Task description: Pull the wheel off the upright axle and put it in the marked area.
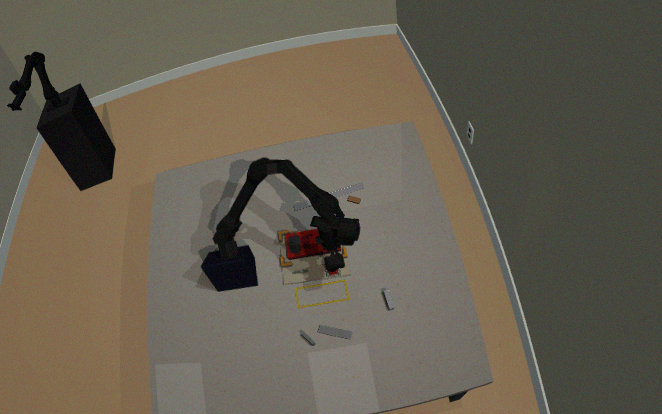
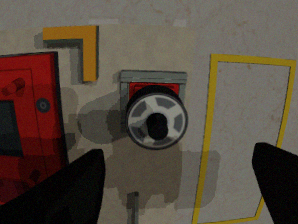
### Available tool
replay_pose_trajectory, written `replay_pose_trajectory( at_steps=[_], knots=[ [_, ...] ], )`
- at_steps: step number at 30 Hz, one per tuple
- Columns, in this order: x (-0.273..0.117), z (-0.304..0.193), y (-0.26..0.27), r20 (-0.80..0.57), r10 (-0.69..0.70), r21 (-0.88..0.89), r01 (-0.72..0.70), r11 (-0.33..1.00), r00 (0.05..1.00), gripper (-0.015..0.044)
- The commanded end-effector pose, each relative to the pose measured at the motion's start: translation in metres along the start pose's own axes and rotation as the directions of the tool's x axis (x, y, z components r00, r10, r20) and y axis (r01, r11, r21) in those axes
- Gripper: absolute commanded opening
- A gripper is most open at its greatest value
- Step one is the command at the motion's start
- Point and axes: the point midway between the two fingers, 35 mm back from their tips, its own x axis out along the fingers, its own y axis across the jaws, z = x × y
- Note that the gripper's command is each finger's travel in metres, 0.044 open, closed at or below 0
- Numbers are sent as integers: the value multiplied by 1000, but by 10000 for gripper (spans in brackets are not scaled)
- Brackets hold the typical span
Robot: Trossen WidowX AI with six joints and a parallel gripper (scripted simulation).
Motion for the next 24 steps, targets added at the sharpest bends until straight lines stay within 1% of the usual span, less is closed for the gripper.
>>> replay_pose_trajectory(
  at_steps=[1, 13, 16, 21, 24],
  knots=[
    [0, -5, 0, -12, 33, 39, -33, 999, 999, 300],
    [4, -12, 5, -12, 33, 40, -33, 999, 999, 300],
    [22, -11, 6, -12, 33, 40, -33, 999, 999, 300],
    [68, -12, 8, -12, 36, 40, -36, 999, 999, 300],
    [75, -12, 7, -12, 37, 40, -37, 999, 999, 300]
  ],
)
